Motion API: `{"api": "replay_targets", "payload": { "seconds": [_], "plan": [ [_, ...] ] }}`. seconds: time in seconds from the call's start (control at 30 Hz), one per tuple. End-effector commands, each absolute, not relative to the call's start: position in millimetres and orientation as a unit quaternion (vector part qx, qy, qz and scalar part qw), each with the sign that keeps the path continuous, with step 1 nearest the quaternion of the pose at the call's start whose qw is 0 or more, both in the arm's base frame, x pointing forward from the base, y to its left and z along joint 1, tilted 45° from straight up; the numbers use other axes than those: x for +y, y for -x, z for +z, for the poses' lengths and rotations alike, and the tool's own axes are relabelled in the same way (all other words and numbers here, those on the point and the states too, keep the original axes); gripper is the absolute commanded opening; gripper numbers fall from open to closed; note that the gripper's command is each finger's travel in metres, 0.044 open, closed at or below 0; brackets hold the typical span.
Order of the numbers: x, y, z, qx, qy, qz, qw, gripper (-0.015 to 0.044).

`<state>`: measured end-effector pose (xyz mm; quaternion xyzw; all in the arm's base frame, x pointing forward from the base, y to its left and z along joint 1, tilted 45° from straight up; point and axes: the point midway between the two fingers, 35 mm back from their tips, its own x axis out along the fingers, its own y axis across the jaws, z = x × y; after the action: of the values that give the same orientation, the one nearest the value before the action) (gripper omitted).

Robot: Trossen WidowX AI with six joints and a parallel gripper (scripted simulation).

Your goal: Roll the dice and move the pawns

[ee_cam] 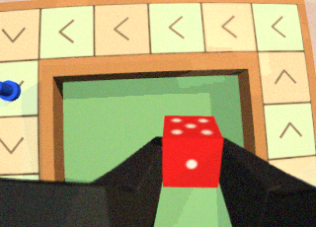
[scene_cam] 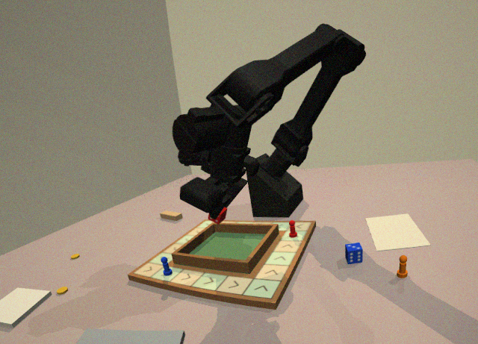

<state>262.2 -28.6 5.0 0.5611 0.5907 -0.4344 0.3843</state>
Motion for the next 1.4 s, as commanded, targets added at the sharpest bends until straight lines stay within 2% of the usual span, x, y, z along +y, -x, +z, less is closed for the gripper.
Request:
{"api": "replay_targets", "payload": {
  "seconds": [0.0, 0.33, 0.6, 1.37],
  "plan": [
    [-29, -261, 5, 0.562, -0.540, -0.468, 0.416, 0.0000],
    [-28, -262, 4, 0.462, -0.502, -0.531, 0.502, 0.0000],
    [-38, -272, 56, 0.460, -0.502, -0.531, 0.504, 0.0000],
    [-37, -270, 55, 0.461, -0.504, -0.531, 0.501, 0.0000]
  ]
}}
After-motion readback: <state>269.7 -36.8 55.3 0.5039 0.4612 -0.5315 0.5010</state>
